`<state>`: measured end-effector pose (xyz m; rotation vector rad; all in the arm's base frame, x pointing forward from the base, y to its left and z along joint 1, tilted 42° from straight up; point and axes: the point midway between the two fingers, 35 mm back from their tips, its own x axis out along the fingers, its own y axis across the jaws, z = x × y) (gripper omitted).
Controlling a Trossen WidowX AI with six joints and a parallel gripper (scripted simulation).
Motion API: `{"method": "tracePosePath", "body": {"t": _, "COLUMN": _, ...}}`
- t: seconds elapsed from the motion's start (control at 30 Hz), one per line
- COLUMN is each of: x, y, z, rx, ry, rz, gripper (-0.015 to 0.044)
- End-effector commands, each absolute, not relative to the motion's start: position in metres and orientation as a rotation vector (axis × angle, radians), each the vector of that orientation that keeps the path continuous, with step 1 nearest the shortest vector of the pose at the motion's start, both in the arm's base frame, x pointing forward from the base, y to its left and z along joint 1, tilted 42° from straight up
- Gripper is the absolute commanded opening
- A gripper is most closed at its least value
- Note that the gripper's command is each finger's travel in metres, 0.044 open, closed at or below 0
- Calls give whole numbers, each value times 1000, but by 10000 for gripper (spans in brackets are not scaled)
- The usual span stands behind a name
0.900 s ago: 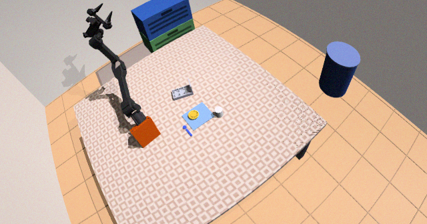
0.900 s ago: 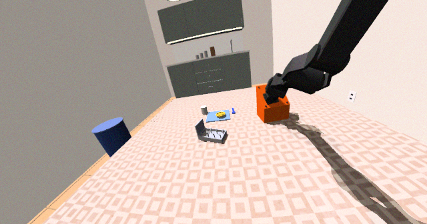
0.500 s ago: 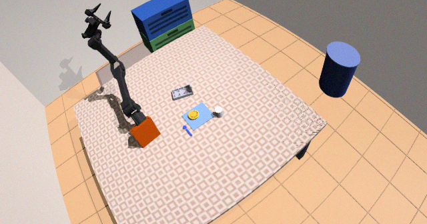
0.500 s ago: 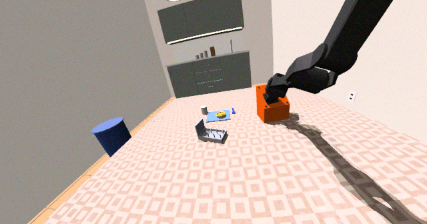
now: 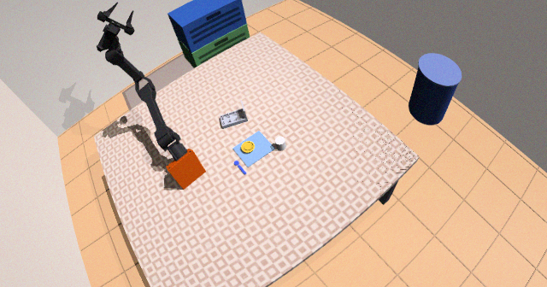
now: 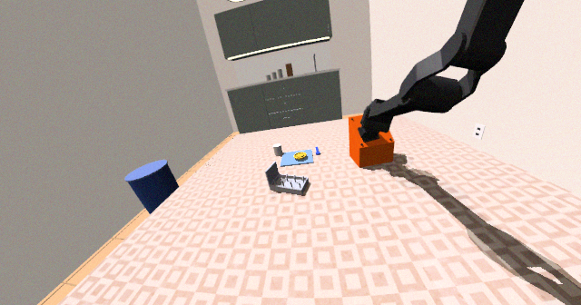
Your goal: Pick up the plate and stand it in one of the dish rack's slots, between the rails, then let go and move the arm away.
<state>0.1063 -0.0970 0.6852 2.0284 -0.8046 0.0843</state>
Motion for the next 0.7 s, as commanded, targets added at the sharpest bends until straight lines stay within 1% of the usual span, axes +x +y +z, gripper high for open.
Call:
{"method": "tracePosePath", "body": {"t": 0.0, "x": 97, "y": -115, "z": 683, "rx": 2153, "ry": -827, "rz": 155, "gripper": 400}}
{"method": "tracePosePath", "body": {"t": 0.67, "x": 83, "y": -176, "z": 670, "rx": 2581, "ry": -829, "rz": 428, "gripper": 400}}
